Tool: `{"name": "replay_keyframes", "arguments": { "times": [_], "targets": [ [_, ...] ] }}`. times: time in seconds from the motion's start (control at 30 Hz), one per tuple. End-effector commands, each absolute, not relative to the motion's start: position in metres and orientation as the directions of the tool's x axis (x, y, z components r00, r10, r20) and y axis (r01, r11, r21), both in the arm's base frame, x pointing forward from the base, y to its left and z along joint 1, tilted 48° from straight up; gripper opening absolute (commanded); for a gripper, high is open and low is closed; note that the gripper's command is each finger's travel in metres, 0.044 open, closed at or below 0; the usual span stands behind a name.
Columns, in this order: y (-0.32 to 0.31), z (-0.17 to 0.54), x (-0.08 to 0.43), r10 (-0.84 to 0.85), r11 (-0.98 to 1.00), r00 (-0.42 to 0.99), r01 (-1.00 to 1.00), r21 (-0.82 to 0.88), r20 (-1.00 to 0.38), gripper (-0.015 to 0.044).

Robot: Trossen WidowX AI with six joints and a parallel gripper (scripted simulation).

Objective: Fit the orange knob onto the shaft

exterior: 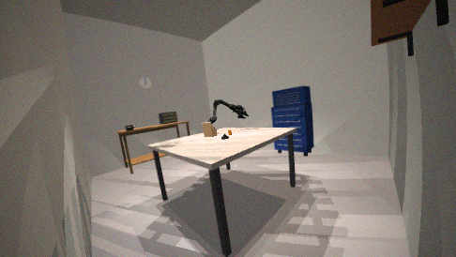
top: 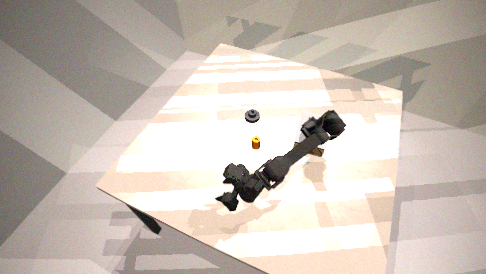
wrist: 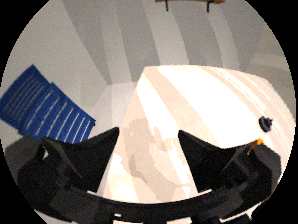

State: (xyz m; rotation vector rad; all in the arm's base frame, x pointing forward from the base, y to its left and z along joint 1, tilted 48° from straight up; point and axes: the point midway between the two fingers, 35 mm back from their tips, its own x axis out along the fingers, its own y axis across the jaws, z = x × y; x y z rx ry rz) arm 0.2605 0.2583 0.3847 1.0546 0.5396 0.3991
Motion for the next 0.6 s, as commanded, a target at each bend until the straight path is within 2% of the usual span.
{"name": "replay_keyframes", "arguments": {
  "times": [0.0, 0.07, 0.27, 0.43, 0.57],
  "targets": [
    [0.258, 0.385, 0.26, 0.552, 0.443, 0.803, -0.054, 0.895, -0.225, 0.0426],
    [0.256, 0.374, 0.266, 0.546, 0.484, 0.797, -0.048, 0.874, -0.258, 0.044],
    [0.225, 0.284, 0.306, 0.468, 0.752, 0.702, 0.001, 0.659, -0.536, 0.044],
    [0.18, 0.209, 0.321, 0.411, 0.866, 0.538, 0.021, 0.499, -0.736, 0.044],
    [0.141, 0.158, 0.316, 0.407, 0.895, 0.366, 0.022, 0.445, -0.837, 0.044]
  ]
}}
